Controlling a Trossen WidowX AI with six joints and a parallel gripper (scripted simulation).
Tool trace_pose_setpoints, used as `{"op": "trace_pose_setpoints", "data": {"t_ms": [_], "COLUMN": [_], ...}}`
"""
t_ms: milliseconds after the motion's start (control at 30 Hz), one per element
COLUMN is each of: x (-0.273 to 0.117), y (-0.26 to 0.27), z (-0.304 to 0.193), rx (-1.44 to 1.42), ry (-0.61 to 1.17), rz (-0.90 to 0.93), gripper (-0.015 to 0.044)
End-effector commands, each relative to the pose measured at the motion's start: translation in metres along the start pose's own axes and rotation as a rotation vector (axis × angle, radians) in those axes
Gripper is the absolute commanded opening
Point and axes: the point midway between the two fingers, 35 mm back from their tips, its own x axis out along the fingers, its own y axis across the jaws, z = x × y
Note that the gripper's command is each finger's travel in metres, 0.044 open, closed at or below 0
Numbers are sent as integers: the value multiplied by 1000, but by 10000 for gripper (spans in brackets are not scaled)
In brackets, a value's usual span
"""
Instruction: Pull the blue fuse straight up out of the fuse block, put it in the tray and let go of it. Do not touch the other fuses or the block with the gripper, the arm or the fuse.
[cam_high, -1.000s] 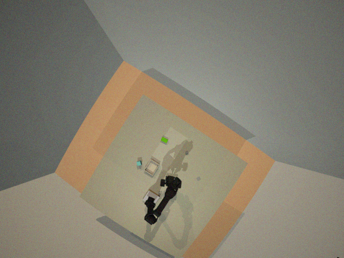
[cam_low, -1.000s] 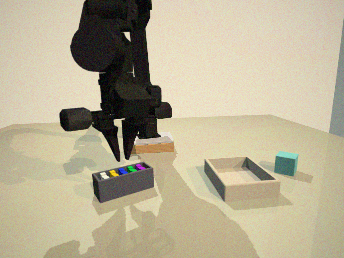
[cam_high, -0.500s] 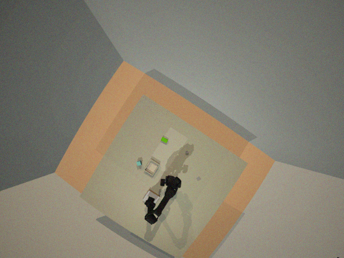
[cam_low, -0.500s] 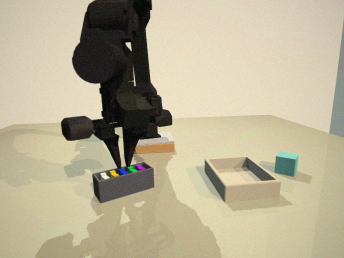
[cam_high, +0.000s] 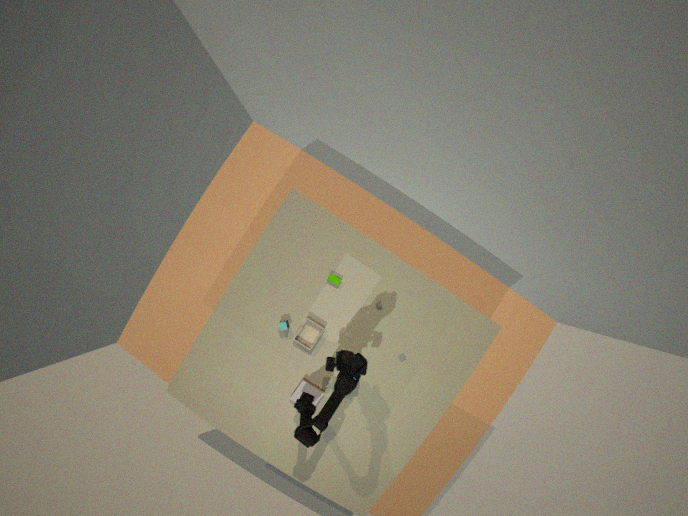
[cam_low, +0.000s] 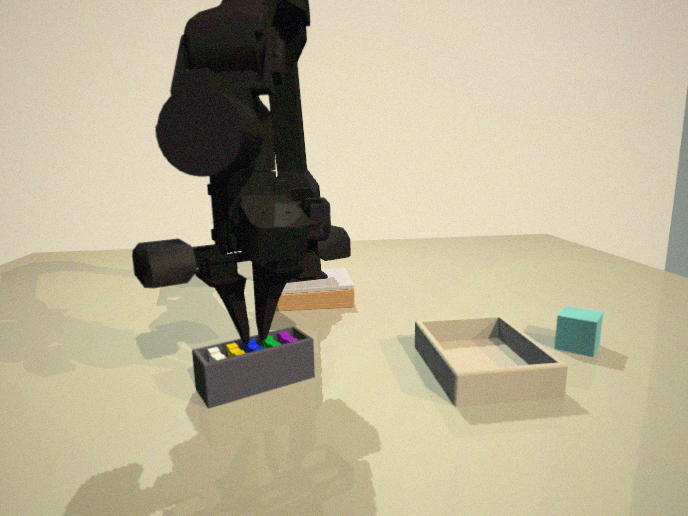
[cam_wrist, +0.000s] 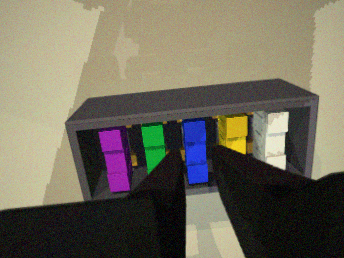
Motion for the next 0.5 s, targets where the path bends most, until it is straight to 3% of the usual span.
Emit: {"op": "trace_pose_setpoints", "data": {"t_ms": [0,467], "x": [2,9], "y": [-1,0], "z": [0,0], "rx": [-1,1], "ry": [1,0], "rz": [-4,0], "gripper": [64,57]}}
